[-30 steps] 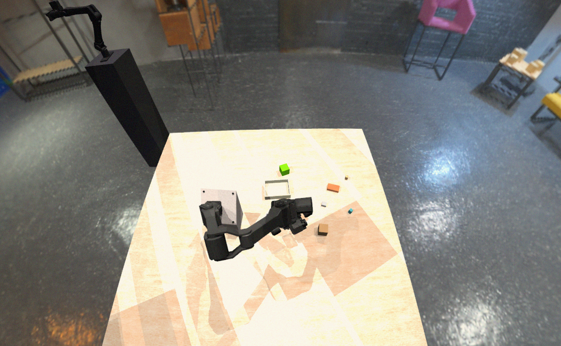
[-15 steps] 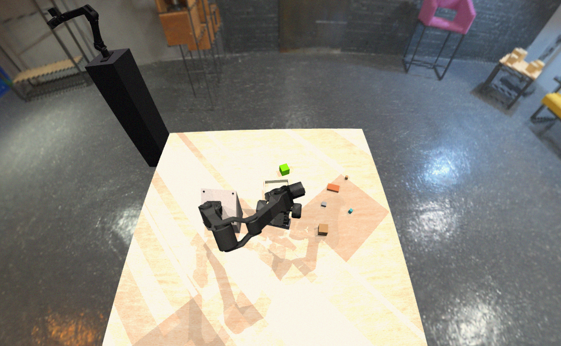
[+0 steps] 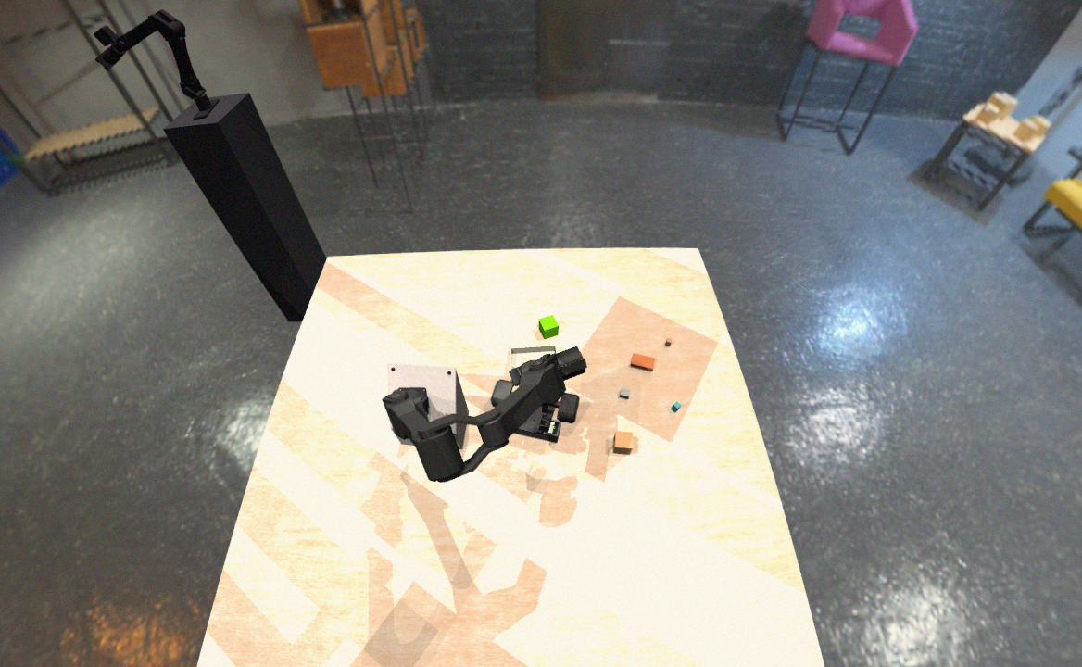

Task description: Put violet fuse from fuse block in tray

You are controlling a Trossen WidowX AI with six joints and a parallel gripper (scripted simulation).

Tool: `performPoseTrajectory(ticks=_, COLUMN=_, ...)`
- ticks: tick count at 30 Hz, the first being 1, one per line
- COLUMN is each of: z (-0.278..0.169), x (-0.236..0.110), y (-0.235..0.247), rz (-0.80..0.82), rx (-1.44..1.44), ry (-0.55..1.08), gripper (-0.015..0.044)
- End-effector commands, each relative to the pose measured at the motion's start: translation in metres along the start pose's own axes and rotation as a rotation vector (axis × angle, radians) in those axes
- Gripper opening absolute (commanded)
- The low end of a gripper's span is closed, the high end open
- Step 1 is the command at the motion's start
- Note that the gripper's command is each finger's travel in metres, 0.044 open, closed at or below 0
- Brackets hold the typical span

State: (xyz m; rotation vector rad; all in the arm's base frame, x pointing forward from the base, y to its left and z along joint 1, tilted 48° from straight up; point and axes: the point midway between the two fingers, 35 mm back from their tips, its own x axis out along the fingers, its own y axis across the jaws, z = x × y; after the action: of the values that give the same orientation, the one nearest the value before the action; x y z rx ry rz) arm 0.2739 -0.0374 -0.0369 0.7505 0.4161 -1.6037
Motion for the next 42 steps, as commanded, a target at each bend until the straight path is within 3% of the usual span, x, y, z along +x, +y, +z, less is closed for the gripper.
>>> performPoseTrajectory(ticks=1, z=0.001, x=0.005, y=-0.001, rz=-0.007, rx=-0.001, ry=-0.001, gripper=0.0074)
performPoseTrajectory(ticks=42, z=0.001, x=0.031, y=-0.001, rz=-0.006, rx=-0.001, ry=-0.003, gripper=0.0074)
